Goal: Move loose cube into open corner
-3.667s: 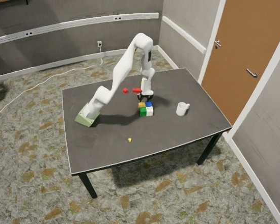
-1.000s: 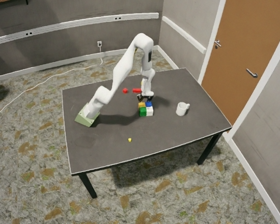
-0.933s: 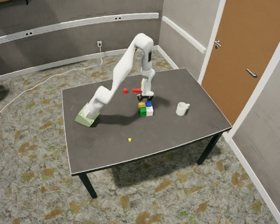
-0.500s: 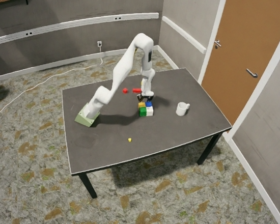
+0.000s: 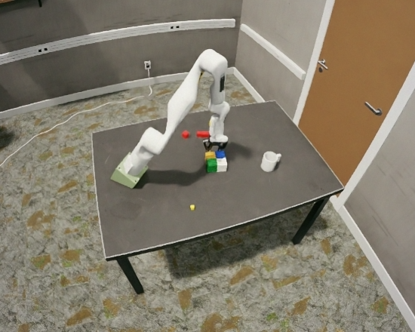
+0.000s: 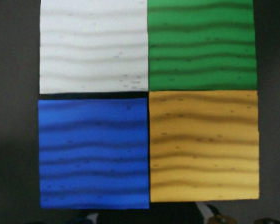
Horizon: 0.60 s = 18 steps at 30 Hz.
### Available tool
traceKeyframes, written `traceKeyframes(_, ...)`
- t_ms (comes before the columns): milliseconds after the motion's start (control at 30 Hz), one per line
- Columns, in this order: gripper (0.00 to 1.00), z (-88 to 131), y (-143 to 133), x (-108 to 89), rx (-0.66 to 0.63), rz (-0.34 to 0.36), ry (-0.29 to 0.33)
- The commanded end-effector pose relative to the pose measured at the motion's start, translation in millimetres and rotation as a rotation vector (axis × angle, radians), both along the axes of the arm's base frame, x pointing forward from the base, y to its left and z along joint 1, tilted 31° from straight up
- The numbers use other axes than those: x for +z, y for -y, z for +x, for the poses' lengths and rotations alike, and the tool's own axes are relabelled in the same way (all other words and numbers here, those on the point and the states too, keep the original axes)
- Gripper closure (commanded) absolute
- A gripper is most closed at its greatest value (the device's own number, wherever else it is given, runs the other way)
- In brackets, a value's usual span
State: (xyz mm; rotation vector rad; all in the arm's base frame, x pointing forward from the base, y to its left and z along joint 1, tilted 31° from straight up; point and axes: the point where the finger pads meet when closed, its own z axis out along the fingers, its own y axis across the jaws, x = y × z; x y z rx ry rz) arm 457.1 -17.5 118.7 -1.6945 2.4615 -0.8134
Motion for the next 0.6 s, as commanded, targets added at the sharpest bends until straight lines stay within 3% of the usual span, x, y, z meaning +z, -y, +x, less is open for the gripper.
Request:
traceKeyframes(0, 0.44, 0.2, -0.4, 0.4, 0.001, 0.001, 0.001)
traceKeyframes(567, 0.44, -0.5, 1.2, 0.9, 0.001, 0.001, 0.001)
